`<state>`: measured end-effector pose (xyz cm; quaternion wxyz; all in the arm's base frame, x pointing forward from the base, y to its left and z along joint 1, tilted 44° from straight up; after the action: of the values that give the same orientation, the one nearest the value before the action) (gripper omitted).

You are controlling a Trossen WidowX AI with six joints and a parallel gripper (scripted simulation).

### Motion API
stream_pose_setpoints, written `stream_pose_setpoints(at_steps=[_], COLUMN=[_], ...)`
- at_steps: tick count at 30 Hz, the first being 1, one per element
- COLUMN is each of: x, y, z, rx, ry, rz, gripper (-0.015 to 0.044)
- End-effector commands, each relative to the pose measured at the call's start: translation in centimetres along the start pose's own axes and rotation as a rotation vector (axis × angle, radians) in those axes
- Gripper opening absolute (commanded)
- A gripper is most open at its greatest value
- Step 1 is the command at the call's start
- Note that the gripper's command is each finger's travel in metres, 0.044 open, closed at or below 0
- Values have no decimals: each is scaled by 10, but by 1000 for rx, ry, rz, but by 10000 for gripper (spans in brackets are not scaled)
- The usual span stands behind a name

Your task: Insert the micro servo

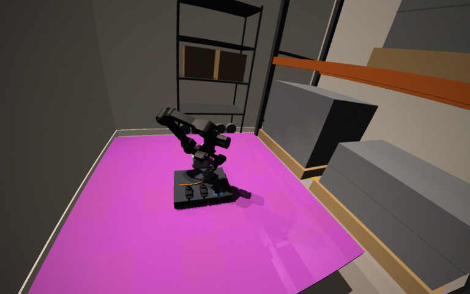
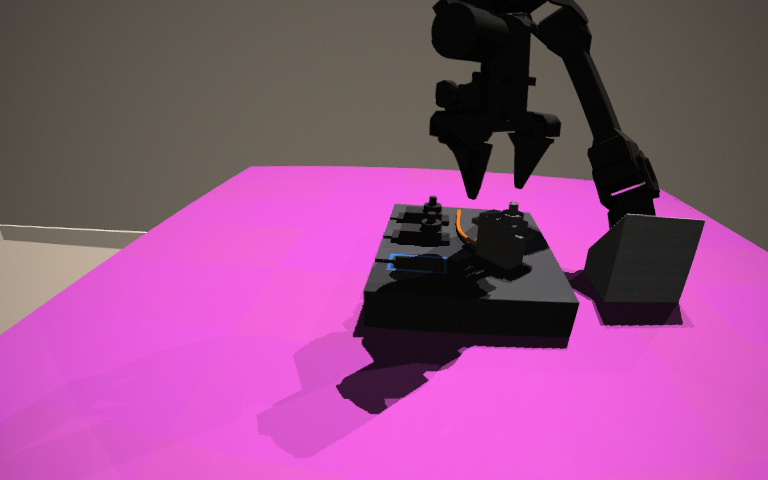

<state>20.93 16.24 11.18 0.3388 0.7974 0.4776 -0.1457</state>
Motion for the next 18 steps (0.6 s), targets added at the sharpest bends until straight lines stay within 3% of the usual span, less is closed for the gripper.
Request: stream_pose_setpoints(at_steps=[1, 18], x=[-1, -1], y=[0, 0], z=[14, 37], rx=[-5, -6], ry=[-4, -4], rz=[-3, -3], gripper=[440, 440])
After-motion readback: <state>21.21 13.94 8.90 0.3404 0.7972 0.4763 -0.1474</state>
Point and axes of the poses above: the point midway between the two fingers, 35 mm back from their tips, its own z axis out along the fingers, its own x axis across the jaws, y = z × x, the point moved 8 cm from there along -z, back along the fingers, and after that the axes turned 14 degrees about -z, right-handed, at the moved point
